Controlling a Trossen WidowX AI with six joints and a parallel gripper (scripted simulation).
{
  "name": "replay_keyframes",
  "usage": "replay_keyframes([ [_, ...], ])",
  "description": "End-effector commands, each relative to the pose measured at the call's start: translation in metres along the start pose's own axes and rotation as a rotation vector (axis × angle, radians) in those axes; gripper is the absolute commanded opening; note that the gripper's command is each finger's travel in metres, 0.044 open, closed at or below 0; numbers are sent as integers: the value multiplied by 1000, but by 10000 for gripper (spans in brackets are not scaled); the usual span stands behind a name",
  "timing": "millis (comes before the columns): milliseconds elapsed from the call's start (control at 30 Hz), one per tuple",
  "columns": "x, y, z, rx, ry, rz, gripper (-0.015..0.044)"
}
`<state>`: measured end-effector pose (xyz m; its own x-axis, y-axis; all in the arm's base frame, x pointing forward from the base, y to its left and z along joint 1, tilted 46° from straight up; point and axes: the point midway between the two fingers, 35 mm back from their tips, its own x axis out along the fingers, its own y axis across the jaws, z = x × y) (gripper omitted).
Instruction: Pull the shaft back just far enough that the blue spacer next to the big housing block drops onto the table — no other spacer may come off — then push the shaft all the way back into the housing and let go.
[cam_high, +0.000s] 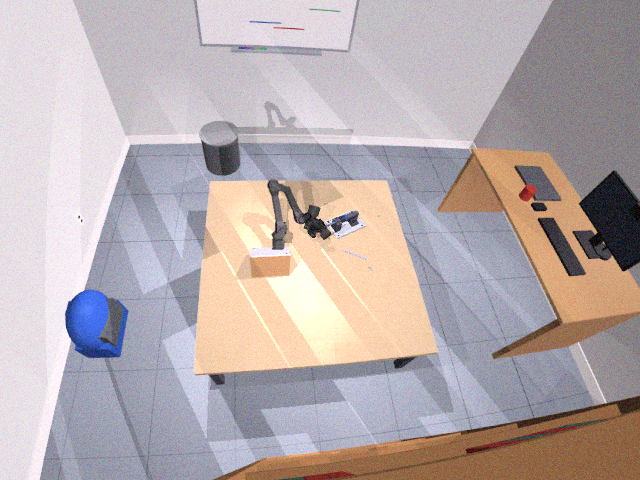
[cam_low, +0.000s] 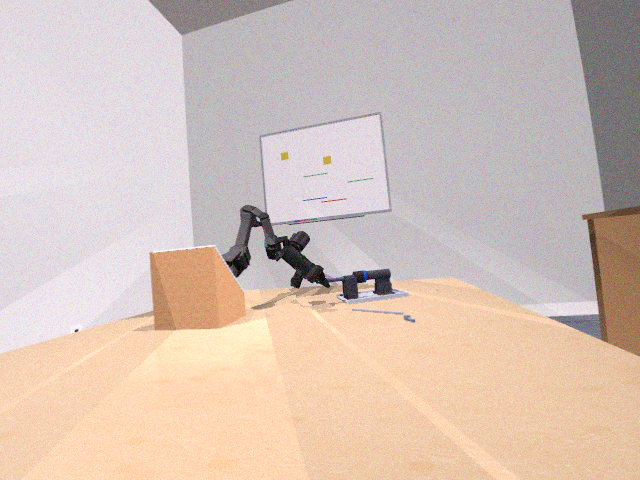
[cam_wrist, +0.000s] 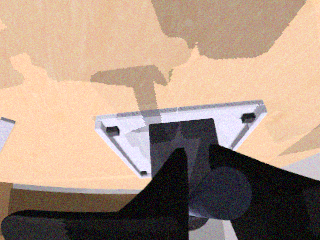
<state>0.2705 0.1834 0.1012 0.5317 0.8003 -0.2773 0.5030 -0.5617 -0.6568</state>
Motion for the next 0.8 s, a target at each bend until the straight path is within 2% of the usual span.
replay_keyframes([
  [0, -1, 0, 0, -4, 1, -1, 0],
  [767, -3, 0, 2, -4, 1, -1, 0],
])
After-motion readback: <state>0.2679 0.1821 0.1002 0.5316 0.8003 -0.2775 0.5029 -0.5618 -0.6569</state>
